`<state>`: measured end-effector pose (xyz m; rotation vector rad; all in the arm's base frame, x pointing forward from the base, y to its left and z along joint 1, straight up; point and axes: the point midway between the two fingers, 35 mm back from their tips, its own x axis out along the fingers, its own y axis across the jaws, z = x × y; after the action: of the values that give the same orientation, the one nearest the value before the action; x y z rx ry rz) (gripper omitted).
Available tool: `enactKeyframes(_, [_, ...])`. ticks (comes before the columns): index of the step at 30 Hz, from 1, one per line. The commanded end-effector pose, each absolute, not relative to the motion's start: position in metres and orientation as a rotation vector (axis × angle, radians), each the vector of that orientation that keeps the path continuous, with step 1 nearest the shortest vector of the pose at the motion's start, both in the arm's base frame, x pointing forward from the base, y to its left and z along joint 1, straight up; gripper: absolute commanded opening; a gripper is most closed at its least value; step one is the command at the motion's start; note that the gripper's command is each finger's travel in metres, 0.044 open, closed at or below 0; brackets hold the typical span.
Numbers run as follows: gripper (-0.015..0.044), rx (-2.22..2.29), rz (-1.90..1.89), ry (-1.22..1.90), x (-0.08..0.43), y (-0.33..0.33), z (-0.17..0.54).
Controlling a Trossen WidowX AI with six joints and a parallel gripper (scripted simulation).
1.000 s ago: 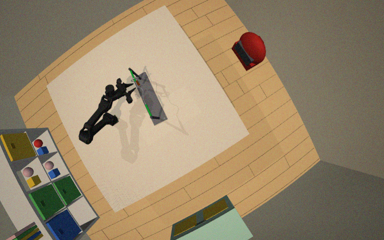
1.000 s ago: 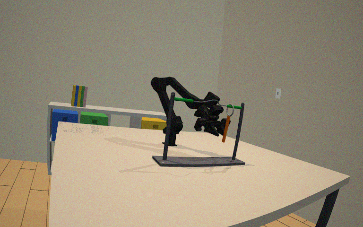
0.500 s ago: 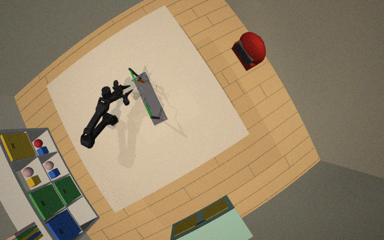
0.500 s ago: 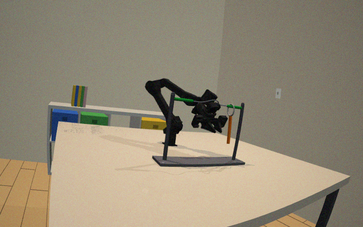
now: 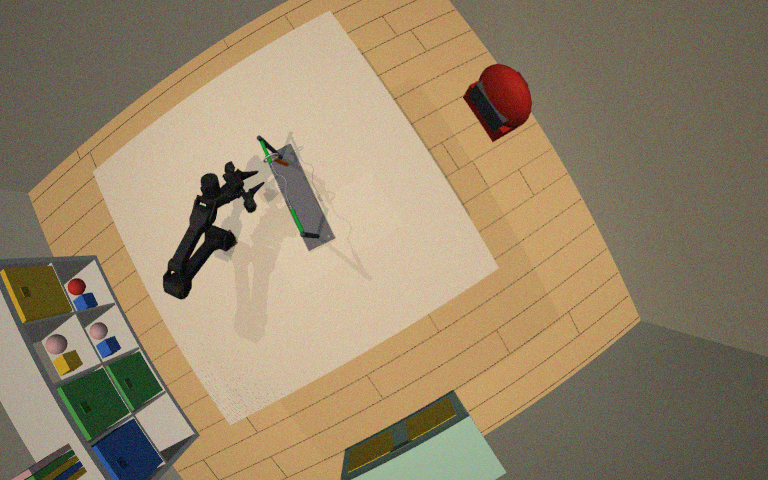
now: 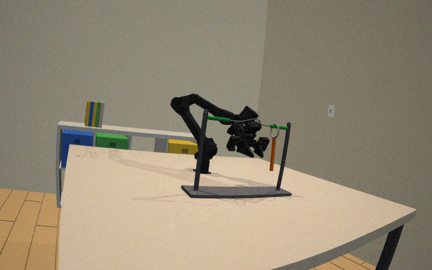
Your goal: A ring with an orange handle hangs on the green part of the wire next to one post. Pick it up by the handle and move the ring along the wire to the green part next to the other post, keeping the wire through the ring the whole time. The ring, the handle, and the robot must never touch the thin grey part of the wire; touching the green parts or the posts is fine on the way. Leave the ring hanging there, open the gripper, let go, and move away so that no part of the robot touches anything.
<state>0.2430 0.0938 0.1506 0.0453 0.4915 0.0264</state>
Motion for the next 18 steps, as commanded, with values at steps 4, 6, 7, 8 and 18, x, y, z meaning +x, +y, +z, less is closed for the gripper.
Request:
enactKeyframes(4, [0.0370,0.055,0.033,0.473,0.208,0.090,0.173])
enactKeyframes(6, [0.0423,0.055,0.033,0.473,0.208,0.090,0.173])
enactKeyframes(7, [0.0440,0.055,0.033,0.473,0.208,0.090,0.173])
enactKeyframes(8, [0.0440,0.055,0.033,0.473,0.208,0.090,0.173])
enactKeyframes(18, [0.0440,0.055,0.033,0.473,0.208,0.090,0.173])
